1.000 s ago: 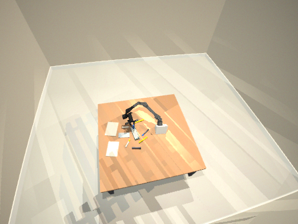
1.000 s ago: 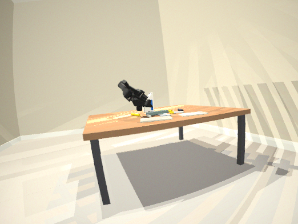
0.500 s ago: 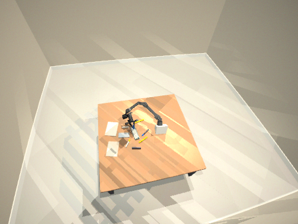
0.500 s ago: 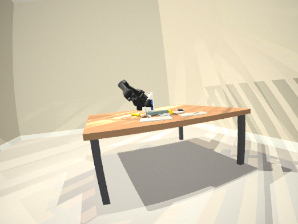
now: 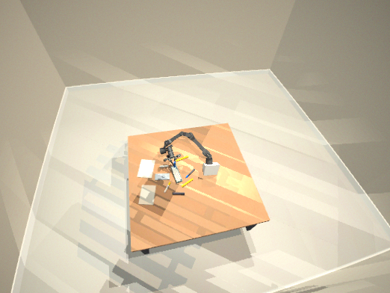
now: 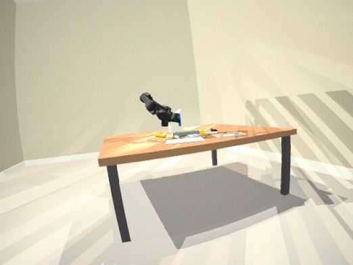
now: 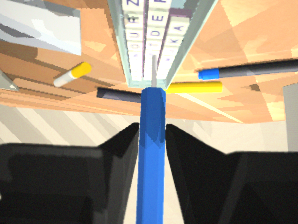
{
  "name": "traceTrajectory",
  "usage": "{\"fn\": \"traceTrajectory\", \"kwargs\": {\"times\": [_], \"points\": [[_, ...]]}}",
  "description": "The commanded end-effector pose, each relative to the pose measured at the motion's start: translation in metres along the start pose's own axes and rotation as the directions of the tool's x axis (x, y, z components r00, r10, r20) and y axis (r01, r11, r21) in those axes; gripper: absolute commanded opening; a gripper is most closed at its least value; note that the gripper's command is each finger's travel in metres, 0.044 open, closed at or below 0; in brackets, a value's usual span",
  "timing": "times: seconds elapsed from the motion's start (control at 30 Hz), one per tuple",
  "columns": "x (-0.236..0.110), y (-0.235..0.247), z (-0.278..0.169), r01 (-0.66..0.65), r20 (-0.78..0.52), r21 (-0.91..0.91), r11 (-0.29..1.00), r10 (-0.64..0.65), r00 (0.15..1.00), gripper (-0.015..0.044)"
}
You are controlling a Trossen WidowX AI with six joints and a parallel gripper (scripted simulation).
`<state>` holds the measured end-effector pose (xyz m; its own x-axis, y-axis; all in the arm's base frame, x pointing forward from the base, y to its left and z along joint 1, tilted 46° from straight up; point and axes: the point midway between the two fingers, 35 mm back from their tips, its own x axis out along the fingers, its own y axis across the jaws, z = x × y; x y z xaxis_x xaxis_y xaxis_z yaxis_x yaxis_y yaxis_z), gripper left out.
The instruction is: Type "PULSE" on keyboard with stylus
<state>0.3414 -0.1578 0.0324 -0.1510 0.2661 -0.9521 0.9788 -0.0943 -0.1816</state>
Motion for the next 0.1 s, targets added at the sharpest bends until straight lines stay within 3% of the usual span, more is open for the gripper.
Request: {"fn": "traceTrajectory", "kwargs": {"times": [0.0,0.07], "points": [[0.0006,0.0004,-0.0002,0.001,0.0,-0.002,1.0,-0.001,1.0,0.0081],[0.0006,0.0004,-0.0002,0.001,0.0,-0.002,1.0,-0.001,1.0,0.0081]]}}
